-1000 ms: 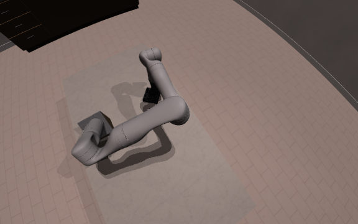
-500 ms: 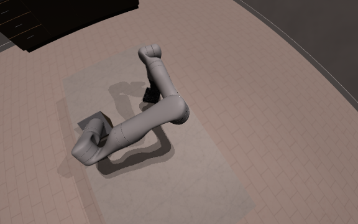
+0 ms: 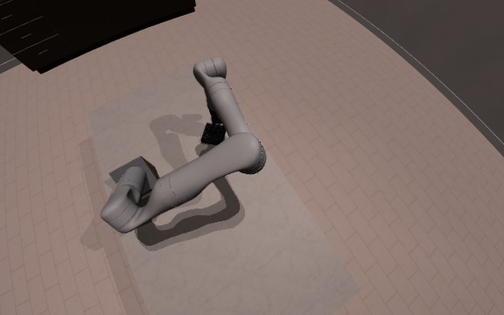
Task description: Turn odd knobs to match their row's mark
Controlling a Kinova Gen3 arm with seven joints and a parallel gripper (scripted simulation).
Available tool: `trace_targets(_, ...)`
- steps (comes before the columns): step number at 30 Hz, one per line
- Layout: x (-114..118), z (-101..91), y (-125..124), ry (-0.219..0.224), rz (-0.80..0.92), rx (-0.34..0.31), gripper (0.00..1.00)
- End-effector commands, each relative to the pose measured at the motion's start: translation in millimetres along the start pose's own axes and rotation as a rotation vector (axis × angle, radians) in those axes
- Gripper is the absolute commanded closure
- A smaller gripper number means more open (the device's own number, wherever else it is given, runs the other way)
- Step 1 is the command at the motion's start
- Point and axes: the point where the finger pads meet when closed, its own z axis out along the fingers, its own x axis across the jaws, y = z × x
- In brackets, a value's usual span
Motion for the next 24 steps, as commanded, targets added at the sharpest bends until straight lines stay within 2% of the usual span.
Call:
trace_targets(1, 0.2, -1.2, -0.5, 0.001, 0.000, 0.002, 0.54)
trace_targets(24, -1.9, -2.4, -0.1, 0.002, 0.063, 0.003, 0.54)
